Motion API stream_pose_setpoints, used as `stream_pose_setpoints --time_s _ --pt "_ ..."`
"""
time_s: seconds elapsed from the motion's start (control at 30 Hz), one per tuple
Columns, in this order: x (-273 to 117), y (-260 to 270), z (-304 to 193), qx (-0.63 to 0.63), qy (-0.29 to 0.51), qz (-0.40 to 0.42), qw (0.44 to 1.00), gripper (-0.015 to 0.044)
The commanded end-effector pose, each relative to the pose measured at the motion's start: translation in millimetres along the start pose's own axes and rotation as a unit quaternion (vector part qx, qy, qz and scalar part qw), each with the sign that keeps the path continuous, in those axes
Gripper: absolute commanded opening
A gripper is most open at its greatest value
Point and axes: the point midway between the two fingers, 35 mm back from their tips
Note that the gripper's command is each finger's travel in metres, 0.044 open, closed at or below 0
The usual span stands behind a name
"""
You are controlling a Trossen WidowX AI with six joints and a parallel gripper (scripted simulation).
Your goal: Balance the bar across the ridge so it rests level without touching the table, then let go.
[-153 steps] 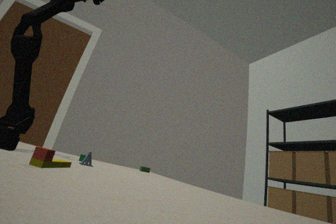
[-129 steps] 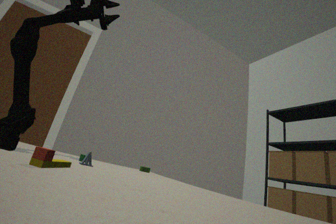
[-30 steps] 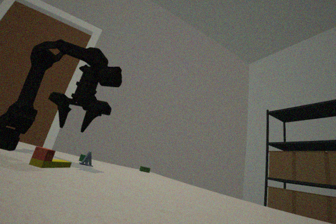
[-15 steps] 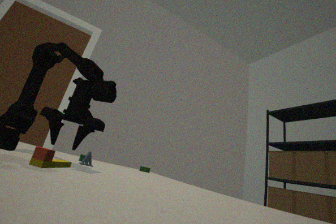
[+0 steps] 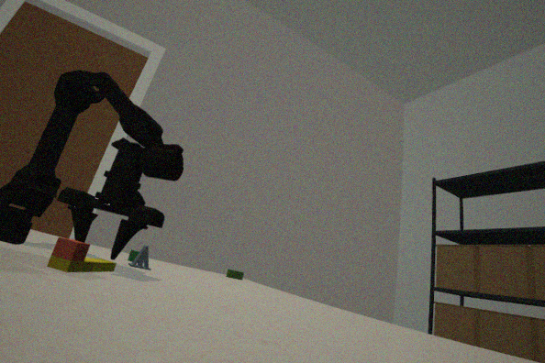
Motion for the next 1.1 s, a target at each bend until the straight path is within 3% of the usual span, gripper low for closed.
stream_pose_setpoints --time_s 0.0,0.8,1.07 --pt "7.9 1.6 0.5 -0.002 -0.002 0.003 1.0 0.0315" --pt "20.1 2.1 0.6 -0.002 -0.002 0.003 1.0 0.0315" --pt "19.7 2.2 0.0 0.0 0.0 0.003 1.0 0.0125"
Point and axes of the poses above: the point midway between the two fingers, 35 mm back from their tips, its own x axis out along the fingers, its own y axis across the jaws, z = x × y, and after that the axes turned 14 degrees about x, right-handed
